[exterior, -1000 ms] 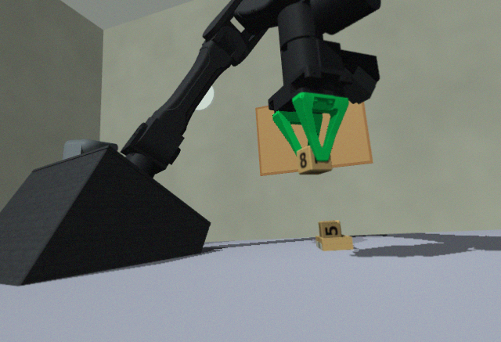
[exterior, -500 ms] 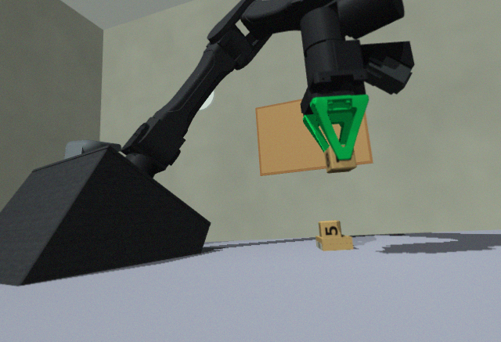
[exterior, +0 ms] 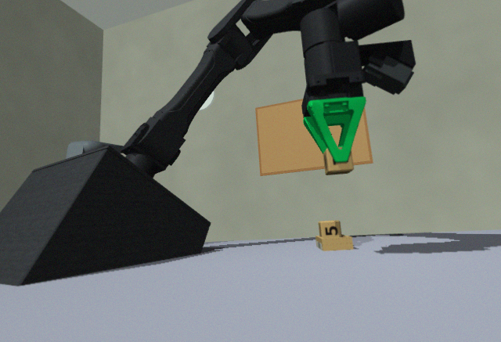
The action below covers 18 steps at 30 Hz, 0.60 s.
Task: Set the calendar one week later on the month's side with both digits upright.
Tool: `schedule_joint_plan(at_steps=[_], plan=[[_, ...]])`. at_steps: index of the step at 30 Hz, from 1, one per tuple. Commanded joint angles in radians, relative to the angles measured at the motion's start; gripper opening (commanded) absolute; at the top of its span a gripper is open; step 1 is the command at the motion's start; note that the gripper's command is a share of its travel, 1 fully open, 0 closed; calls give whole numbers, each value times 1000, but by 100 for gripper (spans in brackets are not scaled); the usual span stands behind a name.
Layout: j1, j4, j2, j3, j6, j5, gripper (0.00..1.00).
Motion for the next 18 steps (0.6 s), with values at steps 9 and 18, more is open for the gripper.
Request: schedule_joint_plan(at_steps=[9, 18], plan=[[24, 65, 25, -51, 32, -12, 26], [71, 201, 67, -120, 85, -15, 26]])
